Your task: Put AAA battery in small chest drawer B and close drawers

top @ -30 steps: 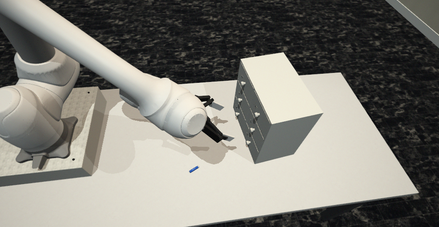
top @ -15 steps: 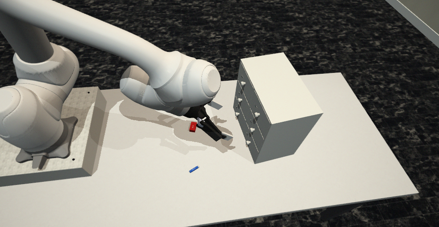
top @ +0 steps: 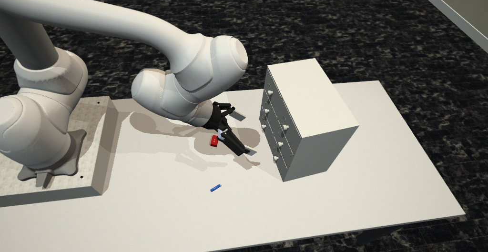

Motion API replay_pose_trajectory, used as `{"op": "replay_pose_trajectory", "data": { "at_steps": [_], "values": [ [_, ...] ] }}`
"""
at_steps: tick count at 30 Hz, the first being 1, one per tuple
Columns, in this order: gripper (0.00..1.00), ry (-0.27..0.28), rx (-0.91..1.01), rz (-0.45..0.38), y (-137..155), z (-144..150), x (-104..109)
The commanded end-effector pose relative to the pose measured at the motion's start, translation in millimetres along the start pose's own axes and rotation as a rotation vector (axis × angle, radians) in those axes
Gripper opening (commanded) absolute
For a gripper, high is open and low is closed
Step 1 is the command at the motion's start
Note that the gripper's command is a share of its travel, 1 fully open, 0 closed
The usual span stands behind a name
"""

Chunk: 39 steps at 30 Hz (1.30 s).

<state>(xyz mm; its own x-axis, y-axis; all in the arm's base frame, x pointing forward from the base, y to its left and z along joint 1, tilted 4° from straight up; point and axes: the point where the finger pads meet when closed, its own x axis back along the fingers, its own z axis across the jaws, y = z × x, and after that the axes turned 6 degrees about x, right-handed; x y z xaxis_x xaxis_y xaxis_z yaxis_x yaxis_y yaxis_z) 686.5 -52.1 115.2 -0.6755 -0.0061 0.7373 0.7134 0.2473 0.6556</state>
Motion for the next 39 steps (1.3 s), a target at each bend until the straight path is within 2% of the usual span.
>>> {"op": "replay_pose_trajectory", "data": {
  "at_steps": [1,7,9,10,21,26,27,32,39],
  "values": [
    [1.0,0.048,-0.004,0.147,0.1,-0.8,5.5],
    [1.0,0.06,-0.003,0.254,-0.7,-1.0,18.0],
    [1.0,0.06,-0.003,0.254,-0.7,-1.0,18.0],
    [1.0,0.063,-0.002,0.282,-0.9,-1.0,21.2],
    [1.0,0.08,0.008,0.319,-2.7,-2.0,50.8],
    [1.0,0.094,0.01,0.348,-3.1,-2.2,56.8],
    [1.0,0.106,0.01,0.39,-3.2,-2.2,58.5],
    [1.0,0.121,0.009,0.488,-3.7,-2.4,65.9],
    [1.0,0.108,0.005,0.713,-4.0,-2.5,71.8]
  ]
}}
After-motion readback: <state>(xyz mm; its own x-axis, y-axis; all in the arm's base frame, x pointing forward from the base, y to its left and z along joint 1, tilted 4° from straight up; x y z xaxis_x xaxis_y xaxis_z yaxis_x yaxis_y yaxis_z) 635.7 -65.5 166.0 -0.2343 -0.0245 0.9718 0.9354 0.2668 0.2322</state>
